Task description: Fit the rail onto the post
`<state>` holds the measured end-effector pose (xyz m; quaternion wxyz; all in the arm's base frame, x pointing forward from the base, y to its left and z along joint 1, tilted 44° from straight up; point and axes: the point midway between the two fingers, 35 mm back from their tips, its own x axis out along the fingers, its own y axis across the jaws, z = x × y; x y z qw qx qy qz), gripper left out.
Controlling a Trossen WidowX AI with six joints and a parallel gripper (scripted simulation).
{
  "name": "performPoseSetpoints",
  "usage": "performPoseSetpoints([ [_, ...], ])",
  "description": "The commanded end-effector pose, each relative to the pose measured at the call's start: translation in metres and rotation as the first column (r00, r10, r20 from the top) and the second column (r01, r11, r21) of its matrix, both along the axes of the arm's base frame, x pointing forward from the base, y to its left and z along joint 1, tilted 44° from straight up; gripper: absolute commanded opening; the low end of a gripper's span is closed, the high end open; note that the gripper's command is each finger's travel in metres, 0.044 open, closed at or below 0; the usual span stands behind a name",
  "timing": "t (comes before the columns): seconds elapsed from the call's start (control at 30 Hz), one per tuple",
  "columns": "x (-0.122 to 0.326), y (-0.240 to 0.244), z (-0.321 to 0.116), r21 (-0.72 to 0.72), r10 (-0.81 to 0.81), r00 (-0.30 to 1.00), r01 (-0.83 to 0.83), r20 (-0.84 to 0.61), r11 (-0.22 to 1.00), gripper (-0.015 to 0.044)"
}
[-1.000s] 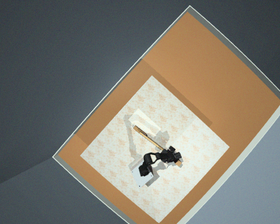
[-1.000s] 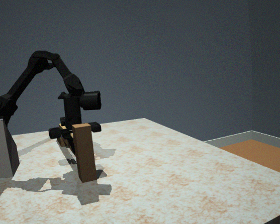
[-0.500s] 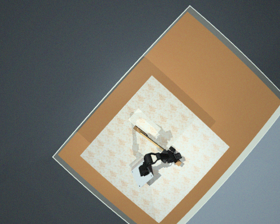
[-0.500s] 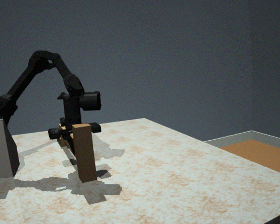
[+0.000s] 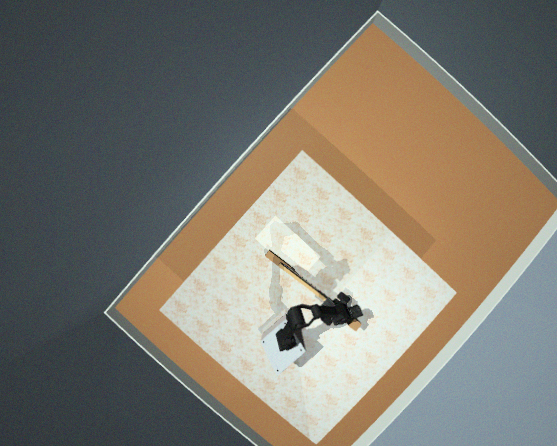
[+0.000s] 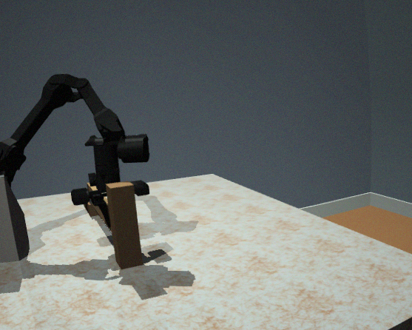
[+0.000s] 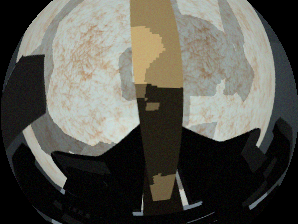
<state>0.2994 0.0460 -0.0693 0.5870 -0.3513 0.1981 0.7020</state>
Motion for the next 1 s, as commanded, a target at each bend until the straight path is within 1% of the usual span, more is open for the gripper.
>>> performPoseSetpoints([
  [0.0,0.0032,-0.0038,-0.0004,-0.002,-0.003,1.000,0.003,0.006,1.000,0.0000],
  [0.97,0.0069,-0.0090,-0.0060,-0.002,-0.003,1.000,0.003,0.007,1.000,0.0000],
])
